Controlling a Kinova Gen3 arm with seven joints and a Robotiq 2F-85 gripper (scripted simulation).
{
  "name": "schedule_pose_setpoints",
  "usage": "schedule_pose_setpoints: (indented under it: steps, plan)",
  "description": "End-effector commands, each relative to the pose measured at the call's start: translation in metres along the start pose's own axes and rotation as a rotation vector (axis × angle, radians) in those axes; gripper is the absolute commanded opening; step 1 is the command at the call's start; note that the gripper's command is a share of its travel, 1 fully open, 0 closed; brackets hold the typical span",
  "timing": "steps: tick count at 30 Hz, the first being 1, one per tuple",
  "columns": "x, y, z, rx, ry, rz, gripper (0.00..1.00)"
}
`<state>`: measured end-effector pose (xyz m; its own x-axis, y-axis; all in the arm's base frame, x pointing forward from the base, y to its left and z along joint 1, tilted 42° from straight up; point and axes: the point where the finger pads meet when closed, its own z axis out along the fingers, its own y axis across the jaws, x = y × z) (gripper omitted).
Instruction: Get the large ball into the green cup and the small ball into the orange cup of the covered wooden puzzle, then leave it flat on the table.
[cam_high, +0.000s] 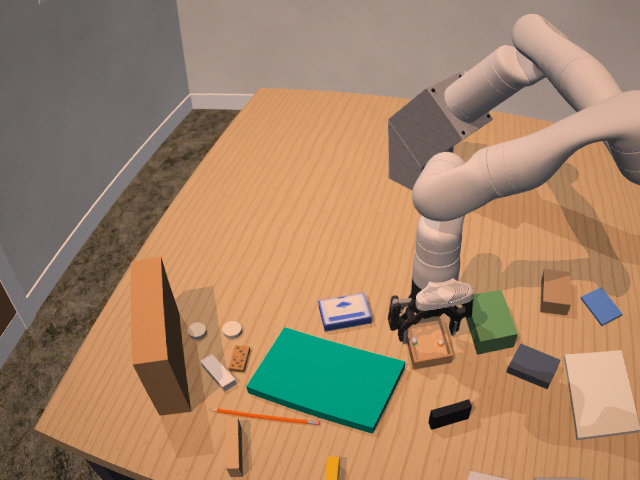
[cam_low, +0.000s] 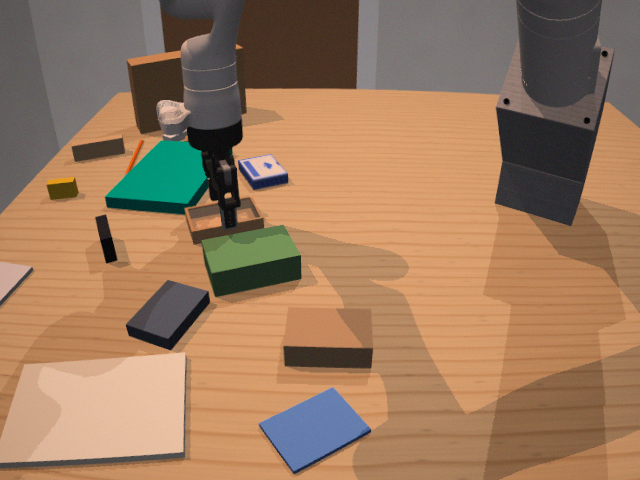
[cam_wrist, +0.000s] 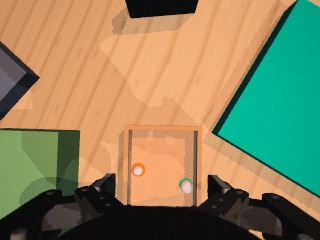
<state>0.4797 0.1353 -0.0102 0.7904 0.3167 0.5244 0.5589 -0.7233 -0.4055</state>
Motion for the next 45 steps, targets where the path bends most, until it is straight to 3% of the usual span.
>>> schedule_pose_setpoints:
  steps: [1, 24, 45]
  plan:
    - [-0.001, 0.0, -0.009, -0.002, 0.0, -0.004, 0.95]
    - [0.0, 0.001, -0.069, -0.004, 0.002, 0.009, 0.95]
    - [0.0, 0.002, -0.077, -0.004, 0.002, 0.008, 0.95]
